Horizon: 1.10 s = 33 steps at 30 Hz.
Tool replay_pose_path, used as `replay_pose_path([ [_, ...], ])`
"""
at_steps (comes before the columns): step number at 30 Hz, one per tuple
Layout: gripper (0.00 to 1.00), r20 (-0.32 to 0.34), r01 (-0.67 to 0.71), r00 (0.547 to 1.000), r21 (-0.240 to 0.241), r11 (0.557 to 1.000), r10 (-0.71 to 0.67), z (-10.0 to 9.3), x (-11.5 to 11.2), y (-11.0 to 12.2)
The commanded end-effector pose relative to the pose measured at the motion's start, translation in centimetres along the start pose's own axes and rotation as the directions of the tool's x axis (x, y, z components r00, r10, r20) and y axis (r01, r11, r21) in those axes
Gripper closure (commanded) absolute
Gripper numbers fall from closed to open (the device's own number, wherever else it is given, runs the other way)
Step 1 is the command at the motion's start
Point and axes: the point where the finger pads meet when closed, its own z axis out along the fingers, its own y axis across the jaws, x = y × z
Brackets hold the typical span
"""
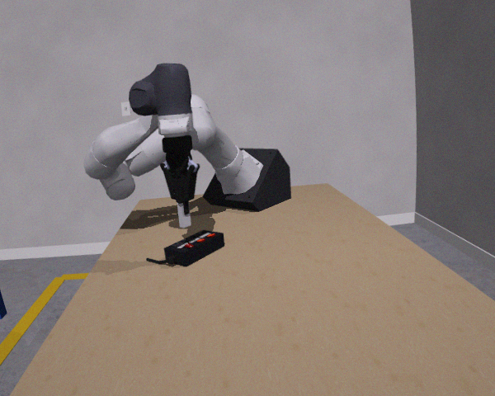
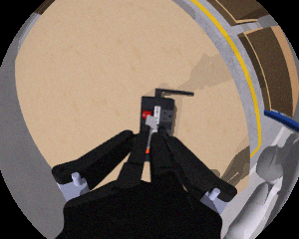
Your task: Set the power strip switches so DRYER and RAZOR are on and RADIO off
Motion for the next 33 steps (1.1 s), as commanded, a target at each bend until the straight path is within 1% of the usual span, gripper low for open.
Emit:
replay_pose_path([
  [1,1.0,-0.002,0.085,0.996,0.007,0.996,-0.085,0.0,0.1,0.0],
  [22,1.0,-0.002,0.085,0.996,0.007,0.996,-0.085,0.2,0.1,0.0],
  [33,1.0,-0.002,0.085,0.996,0.008,0.996,-0.085,1.3,0.1,0.0],
])
